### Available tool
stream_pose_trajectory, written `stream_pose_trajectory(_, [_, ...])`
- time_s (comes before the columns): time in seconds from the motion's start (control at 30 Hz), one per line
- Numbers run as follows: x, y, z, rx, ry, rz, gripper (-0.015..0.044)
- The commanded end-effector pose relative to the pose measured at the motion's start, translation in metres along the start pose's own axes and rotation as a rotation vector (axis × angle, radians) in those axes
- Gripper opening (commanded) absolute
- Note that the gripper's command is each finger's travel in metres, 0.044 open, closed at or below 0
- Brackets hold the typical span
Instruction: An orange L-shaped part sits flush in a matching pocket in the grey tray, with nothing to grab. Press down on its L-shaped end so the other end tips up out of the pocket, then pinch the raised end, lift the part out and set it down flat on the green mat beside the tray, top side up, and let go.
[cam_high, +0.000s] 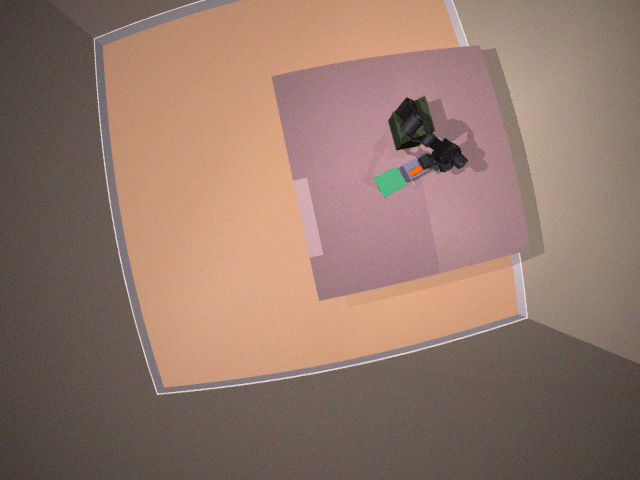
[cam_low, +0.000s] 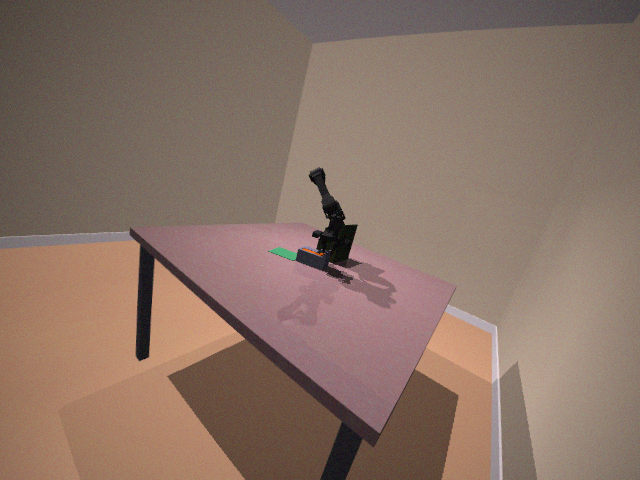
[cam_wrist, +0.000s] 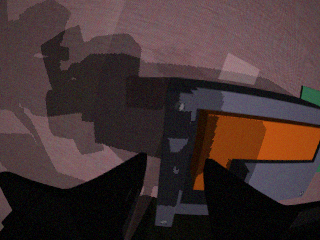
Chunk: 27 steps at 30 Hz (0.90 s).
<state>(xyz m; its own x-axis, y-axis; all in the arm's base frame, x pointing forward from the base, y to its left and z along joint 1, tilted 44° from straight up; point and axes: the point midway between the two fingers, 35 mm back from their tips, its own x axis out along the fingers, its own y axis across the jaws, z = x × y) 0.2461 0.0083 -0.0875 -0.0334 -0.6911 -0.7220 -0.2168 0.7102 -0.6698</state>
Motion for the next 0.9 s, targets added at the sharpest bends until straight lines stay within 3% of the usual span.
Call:
stream_pose_trajectory(0.0, [0.002, 0.0, 0.002, -0.001, -0.02, -0.003, 0.018])
stream_pose_trajectory(0.87, [0.039, -0.001, 0.003, -0.001, -0.019, -0.005, 0.018])
